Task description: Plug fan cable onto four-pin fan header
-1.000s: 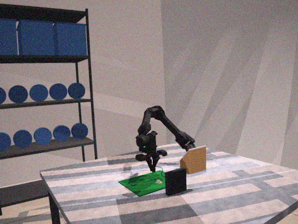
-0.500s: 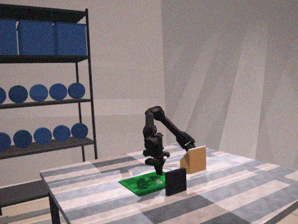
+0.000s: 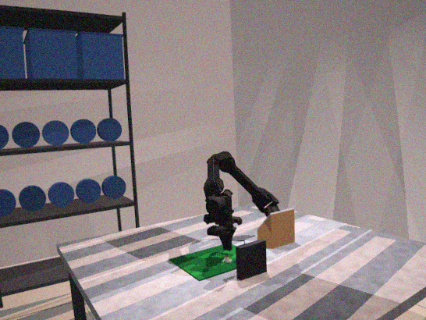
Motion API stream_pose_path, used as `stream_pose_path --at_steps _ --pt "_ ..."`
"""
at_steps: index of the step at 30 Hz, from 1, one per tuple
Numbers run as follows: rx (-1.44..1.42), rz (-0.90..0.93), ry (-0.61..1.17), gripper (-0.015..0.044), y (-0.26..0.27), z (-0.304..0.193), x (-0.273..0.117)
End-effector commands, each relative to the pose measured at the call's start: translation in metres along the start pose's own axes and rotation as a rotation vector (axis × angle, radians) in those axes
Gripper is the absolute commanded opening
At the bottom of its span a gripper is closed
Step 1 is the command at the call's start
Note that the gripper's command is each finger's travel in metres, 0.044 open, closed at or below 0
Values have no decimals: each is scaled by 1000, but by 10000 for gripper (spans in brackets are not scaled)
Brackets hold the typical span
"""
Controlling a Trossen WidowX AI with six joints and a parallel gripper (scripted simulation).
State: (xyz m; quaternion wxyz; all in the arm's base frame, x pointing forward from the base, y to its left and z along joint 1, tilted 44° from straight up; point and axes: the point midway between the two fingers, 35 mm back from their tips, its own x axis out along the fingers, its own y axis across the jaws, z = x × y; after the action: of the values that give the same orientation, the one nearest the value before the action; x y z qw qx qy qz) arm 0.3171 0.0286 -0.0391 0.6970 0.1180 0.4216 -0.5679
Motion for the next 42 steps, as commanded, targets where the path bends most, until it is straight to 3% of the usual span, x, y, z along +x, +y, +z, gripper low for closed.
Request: stream_pose_path --at_steps 1,42 --pt "-6 0 3 0 0 0 -1" --pt "-5 -1 2 0 0 4 21"
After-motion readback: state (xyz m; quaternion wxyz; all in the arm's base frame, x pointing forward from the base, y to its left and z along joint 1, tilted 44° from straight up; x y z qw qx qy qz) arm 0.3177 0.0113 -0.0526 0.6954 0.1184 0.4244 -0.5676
